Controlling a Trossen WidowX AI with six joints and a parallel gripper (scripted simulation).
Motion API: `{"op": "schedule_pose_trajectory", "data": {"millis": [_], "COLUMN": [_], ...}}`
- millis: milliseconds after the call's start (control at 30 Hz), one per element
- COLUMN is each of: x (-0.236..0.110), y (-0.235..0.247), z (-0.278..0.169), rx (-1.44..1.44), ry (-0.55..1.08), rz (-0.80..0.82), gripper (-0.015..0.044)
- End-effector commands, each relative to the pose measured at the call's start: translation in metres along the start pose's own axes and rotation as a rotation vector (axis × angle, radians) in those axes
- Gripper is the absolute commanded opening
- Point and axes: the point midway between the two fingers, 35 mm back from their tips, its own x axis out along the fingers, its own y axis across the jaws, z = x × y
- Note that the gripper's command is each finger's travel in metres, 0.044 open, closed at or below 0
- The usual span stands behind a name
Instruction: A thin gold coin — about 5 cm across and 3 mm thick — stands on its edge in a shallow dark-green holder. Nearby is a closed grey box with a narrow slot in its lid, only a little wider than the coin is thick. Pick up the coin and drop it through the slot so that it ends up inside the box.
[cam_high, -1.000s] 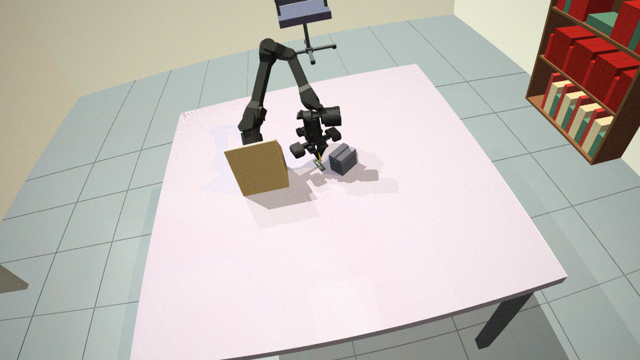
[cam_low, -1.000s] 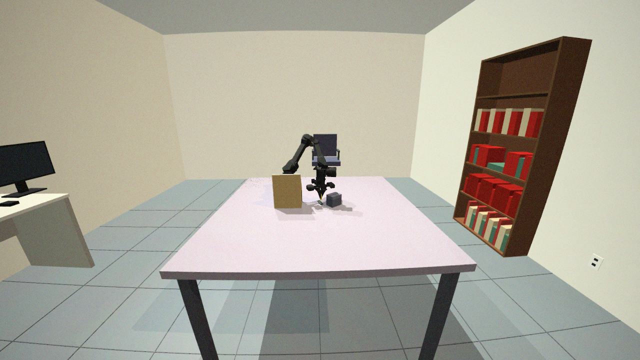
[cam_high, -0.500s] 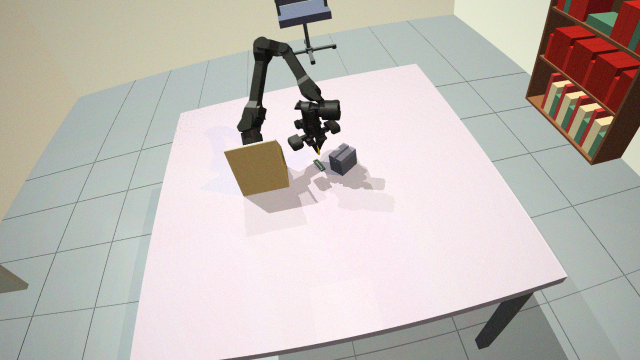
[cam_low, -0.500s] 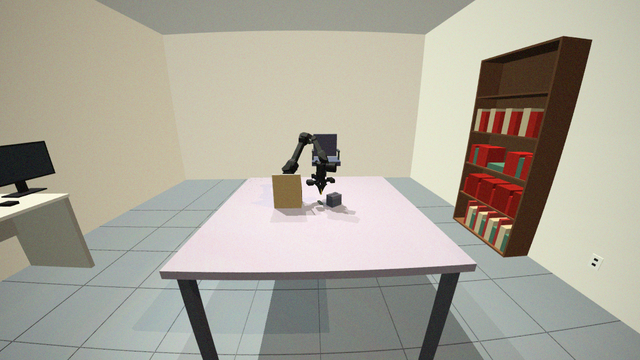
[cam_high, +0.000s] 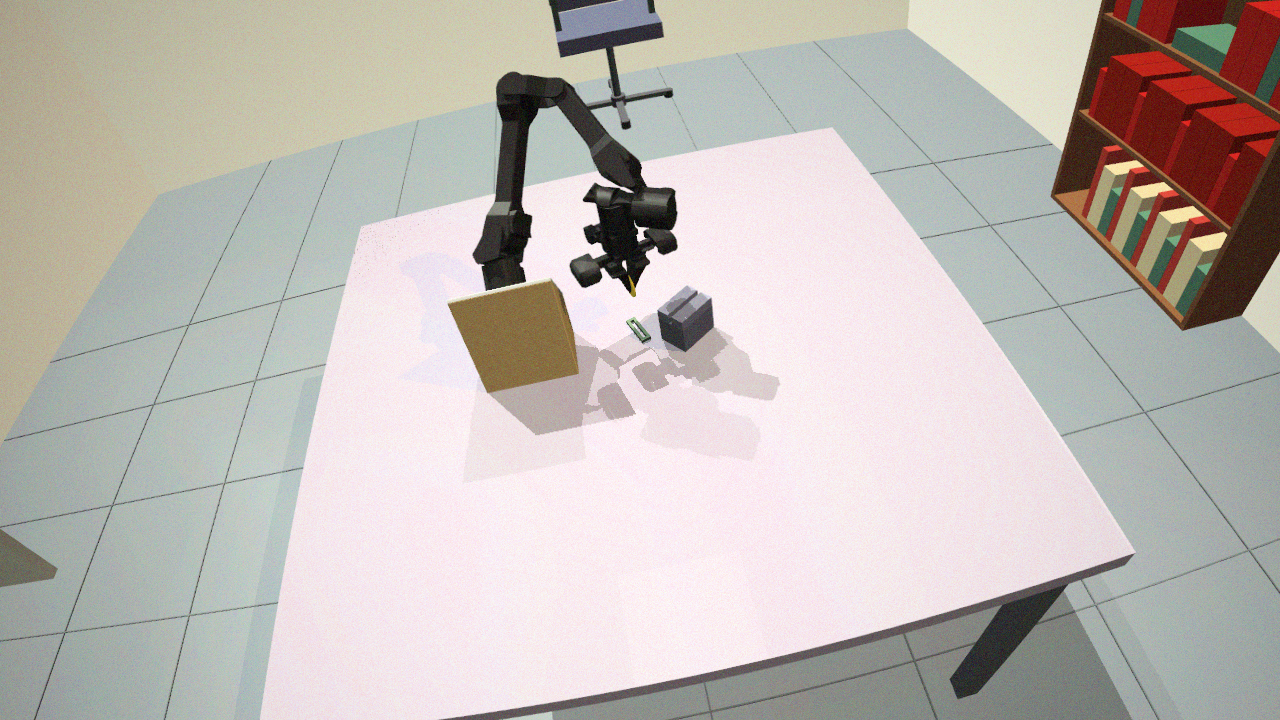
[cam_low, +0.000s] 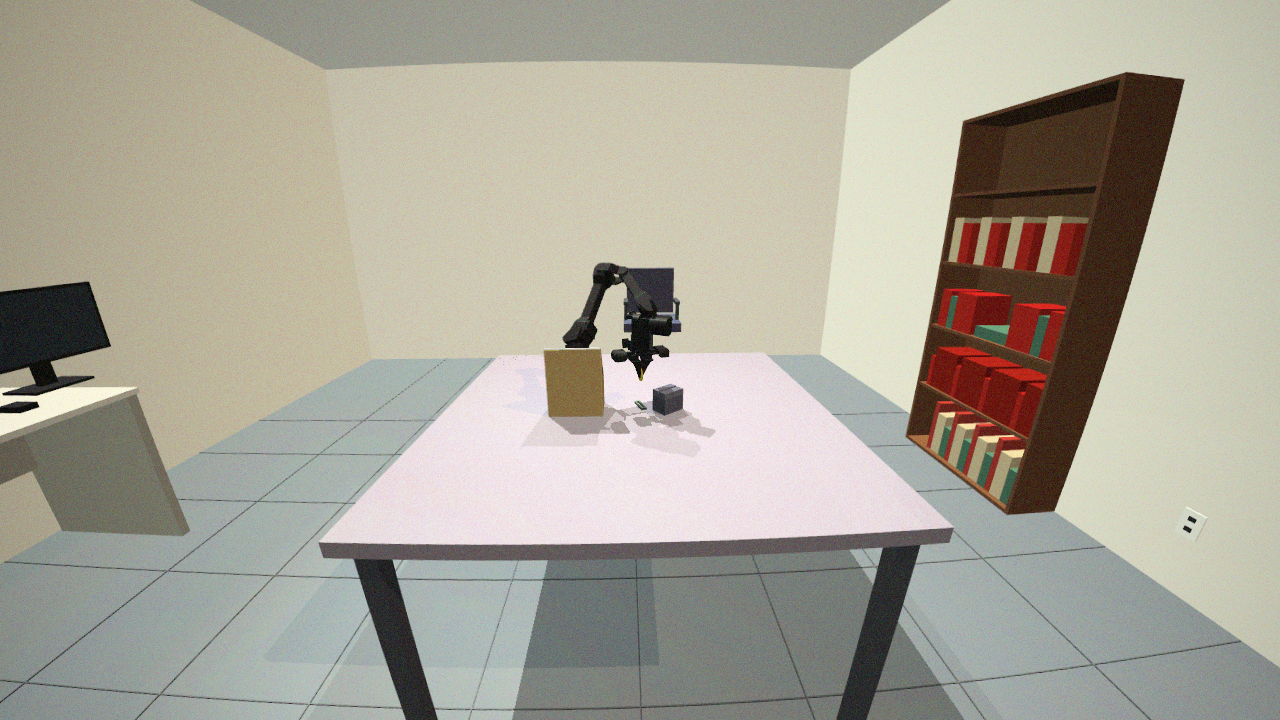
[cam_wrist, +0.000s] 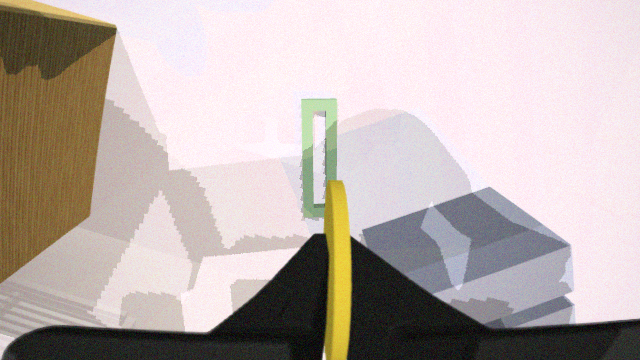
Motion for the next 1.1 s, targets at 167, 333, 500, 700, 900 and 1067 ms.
{"op": "schedule_pose_trajectory", "data": {"millis": [167,333,500,700,900,1067], "x": [-0.0024,-0.0025,-0.0025,-0.0026,-0.0027,-0.0028], "y": [0.0004,0.0007,0.0010,0.0014,0.0018,0.0021], "z": [-0.0006,-0.0009,-0.0011,-0.0015,-0.0018,-0.0020], "rx": [0.260,0.433,0.606,0.813,1.021,1.188], "ry": [0.007,0.007,0.007,0.007,0.007,0.007], "rz": [0.002,0.001,0.001,0.000,0.000,-0.001], "gripper": [0.0000,0.0000,0.0000,0.0000,0.0000,0.0000]}}
